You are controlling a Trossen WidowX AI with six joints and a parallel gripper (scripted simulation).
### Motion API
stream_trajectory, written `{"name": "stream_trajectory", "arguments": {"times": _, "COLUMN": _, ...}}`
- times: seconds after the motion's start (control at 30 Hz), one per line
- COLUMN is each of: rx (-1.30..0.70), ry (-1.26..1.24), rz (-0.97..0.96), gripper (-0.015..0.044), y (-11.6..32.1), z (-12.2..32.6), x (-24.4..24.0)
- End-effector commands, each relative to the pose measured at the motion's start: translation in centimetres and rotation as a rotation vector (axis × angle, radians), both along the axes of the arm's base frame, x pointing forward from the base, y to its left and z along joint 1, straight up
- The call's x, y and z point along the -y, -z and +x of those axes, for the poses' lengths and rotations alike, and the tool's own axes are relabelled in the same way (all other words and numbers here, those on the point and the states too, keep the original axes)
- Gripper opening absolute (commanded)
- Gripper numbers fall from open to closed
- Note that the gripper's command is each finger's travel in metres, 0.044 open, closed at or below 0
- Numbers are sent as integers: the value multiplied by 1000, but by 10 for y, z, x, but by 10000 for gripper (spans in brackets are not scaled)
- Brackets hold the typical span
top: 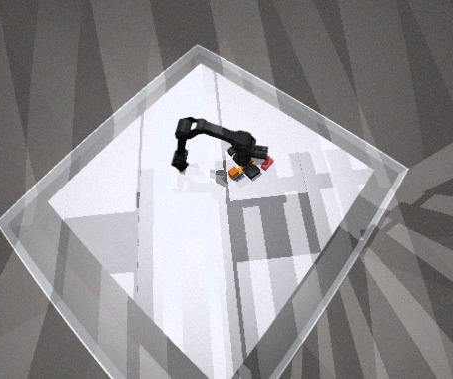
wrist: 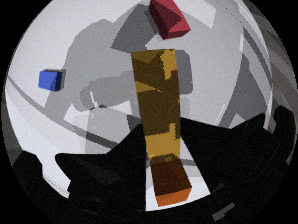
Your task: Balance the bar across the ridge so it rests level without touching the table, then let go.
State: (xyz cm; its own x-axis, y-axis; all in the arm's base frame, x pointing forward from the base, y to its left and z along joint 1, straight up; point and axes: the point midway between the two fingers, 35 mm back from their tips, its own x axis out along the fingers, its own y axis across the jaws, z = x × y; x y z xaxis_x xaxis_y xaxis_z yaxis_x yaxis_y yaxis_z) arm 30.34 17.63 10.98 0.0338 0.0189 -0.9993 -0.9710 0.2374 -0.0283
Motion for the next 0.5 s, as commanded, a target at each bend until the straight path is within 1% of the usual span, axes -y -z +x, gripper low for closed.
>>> {"name": "stream_trajectory", "arguments": {"times": 0.0, "rx": -3, "ry": 1, "rz": -1, "gripper": 0, "y": 2, "z": 0, "x": 0}}
{"name": "stream_trajectory", "arguments": {"times": 0.47, "rx": 1, "ry": 0, "rz": 0, "gripper": 0, "y": -1, "z": 0, "x": 0}}
